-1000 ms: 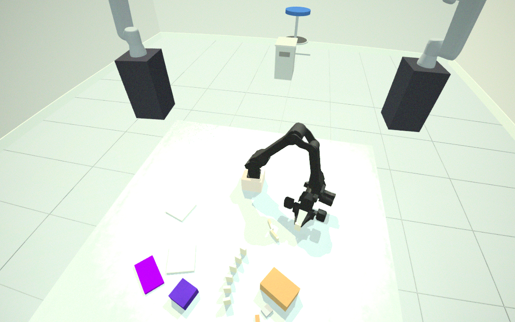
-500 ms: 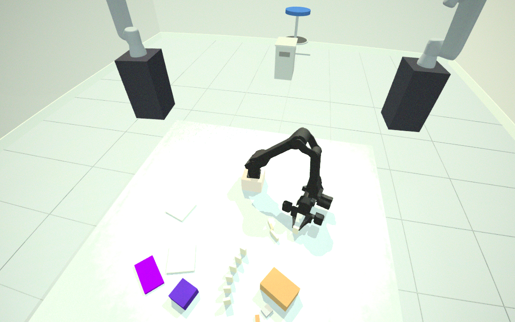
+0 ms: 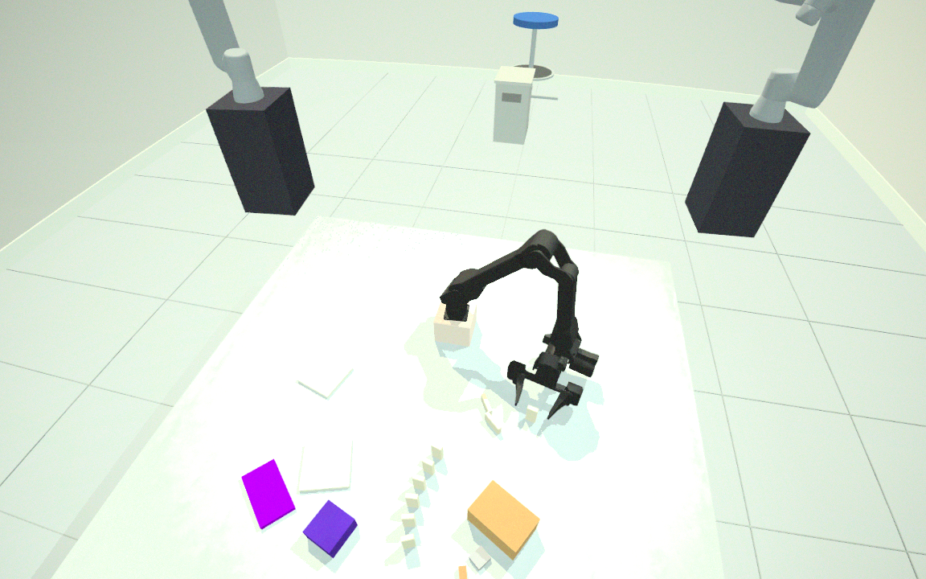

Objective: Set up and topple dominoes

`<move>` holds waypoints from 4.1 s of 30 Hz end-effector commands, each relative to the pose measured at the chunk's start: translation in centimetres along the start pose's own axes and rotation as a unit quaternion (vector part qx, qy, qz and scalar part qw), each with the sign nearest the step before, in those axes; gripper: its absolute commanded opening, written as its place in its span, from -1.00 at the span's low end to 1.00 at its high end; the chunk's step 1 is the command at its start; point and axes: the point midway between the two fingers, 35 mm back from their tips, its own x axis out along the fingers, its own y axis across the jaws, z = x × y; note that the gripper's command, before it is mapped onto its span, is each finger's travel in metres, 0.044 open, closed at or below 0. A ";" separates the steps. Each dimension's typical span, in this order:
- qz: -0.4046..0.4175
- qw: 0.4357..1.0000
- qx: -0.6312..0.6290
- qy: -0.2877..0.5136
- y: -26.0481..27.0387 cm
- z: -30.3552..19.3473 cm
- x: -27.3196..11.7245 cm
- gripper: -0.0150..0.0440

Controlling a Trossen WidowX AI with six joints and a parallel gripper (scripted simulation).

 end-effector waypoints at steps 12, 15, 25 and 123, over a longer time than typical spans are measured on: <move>-0.003 1.000 -0.002 0.008 0.0 4.9 -0.3 1.00; -0.043 0.991 -0.034 0.122 0.1 4.1 1.6 1.00; -0.042 0.811 -0.034 0.583 -0.1 6.6 2.7 1.00; -0.006 0.750 -0.001 0.662 -14.8 16.4 15.1 -0.13</move>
